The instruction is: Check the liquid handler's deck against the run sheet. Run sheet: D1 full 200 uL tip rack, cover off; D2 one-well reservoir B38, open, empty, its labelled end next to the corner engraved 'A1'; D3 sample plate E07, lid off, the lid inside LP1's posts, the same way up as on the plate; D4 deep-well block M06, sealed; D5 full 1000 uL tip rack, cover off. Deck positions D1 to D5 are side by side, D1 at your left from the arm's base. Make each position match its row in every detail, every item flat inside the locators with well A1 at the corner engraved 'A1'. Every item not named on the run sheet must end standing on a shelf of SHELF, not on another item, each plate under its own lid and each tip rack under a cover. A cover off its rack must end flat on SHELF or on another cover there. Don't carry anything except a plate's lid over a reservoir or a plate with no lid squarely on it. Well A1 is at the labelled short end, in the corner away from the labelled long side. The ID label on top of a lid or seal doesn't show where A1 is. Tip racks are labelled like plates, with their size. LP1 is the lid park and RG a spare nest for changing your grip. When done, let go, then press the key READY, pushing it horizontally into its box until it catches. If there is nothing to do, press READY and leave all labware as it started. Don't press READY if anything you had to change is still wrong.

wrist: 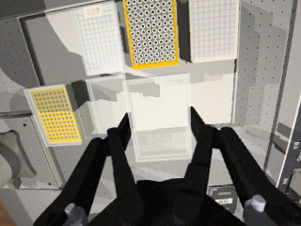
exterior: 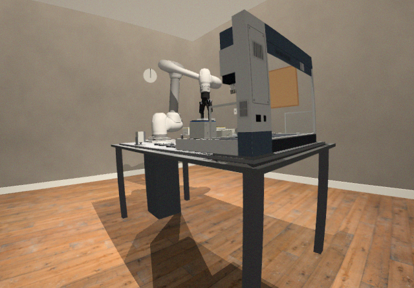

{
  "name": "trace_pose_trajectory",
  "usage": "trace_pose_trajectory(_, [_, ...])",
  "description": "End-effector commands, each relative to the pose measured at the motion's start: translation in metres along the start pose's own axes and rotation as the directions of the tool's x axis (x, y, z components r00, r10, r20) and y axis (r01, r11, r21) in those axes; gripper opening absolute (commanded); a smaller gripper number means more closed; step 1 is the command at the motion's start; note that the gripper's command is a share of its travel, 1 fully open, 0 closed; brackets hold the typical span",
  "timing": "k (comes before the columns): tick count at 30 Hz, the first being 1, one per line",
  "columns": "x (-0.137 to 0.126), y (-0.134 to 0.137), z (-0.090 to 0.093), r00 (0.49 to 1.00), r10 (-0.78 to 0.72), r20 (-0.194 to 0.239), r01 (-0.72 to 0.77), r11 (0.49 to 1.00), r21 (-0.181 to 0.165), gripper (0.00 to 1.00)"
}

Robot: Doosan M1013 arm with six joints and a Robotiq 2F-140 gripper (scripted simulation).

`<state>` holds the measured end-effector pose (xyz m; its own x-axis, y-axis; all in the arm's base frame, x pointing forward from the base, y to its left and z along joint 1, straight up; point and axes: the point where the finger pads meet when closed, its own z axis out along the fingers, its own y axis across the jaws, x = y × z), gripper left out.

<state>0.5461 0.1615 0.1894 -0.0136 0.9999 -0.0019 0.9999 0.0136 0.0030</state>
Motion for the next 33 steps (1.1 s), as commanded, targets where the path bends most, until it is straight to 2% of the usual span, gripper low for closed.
trace_pose_trajectory(1, [0.0,0.0,0.003,1.0,0.0,-0.001,0.0,1.0,-0.001,0.1])
trace_pose_trajectory(33, [0.0,0.0,0.05,1.0,0.0,-0.001,0.0,1.0,-0.001,0.1])
